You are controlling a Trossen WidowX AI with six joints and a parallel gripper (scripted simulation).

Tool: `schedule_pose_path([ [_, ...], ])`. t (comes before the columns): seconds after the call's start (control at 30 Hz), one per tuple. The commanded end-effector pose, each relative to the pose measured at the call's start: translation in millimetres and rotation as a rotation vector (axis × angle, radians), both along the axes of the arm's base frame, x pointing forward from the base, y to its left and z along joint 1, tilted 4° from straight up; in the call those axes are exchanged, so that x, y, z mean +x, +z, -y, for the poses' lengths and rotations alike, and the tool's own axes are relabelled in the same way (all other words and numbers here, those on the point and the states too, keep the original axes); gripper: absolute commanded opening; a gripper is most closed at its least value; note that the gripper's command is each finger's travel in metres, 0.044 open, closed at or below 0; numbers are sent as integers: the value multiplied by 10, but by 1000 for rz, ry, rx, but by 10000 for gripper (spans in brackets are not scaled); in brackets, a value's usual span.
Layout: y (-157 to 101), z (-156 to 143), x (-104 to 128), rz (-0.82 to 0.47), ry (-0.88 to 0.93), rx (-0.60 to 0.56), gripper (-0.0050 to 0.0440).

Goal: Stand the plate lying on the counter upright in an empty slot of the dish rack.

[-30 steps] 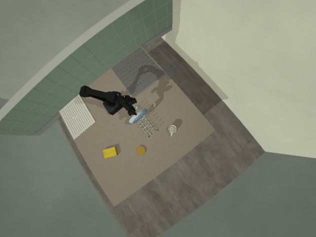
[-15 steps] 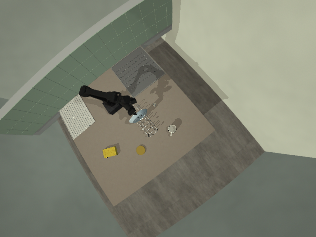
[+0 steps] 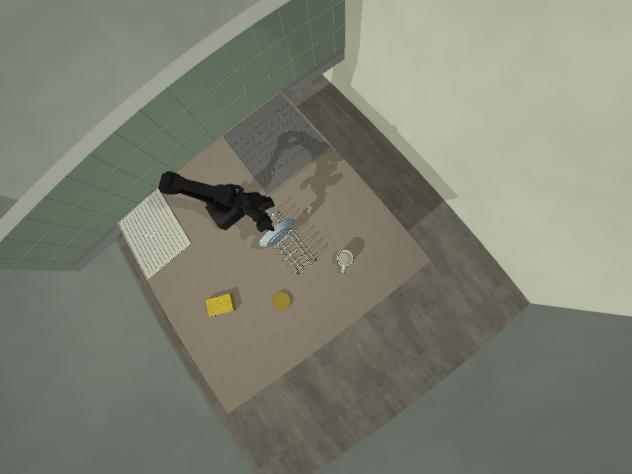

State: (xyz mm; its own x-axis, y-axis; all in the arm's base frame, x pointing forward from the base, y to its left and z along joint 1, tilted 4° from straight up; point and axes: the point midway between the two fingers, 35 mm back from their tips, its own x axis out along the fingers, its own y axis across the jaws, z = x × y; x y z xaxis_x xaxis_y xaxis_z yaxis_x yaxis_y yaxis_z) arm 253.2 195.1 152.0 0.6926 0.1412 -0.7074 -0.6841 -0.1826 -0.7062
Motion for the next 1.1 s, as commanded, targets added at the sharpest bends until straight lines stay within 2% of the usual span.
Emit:
schedule_pose_path([
  [0.0,24,-3,9,13,1,9,0],
  [1.07,-157,14,6,13,1,9,0],
])
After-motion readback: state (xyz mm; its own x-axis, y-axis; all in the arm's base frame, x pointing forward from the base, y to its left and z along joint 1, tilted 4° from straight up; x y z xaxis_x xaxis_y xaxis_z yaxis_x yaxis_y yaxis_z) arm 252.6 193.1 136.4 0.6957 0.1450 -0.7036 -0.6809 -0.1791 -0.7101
